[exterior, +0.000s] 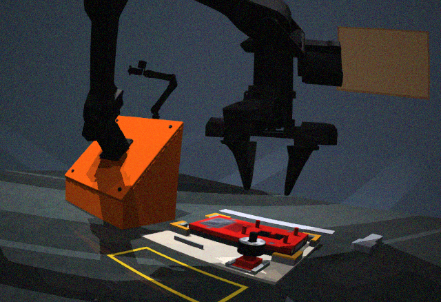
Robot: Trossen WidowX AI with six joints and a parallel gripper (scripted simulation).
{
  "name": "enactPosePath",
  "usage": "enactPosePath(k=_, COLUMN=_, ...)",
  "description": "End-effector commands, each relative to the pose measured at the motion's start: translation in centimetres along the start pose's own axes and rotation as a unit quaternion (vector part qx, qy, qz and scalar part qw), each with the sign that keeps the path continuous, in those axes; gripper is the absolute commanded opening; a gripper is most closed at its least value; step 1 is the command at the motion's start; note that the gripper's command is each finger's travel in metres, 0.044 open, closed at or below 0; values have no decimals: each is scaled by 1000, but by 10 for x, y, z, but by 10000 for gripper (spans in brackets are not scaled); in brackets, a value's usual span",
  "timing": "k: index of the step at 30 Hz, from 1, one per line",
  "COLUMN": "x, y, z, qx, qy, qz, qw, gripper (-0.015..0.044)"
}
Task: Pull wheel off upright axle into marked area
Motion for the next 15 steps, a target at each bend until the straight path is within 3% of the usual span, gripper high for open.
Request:
enactPosePath(k=1, x=-10, y=6, z=0, qx=-1, qy=-19, qz=-21, qw=1000, gripper=300)
enactPosePath(k=10, x=-11, y=11, z=6, qx=-1, qy=-19, qz=-21, qw=1000, gripper=300)
enactPosePath(k=15, x=-40, y=11, z=6, qx=-1, qy=-19, qz=-20, qw=1000, gripper=300)
Point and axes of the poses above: the point midway between the two fingers, 35 mm back from their tips, its own x axis back along the fingers, its own z axis across the jaws, y = z × x, the point moved 7 cm from there along x, back along the fingers, and after that the axes turned 11 degrees about -x, right-handed, at the moved point
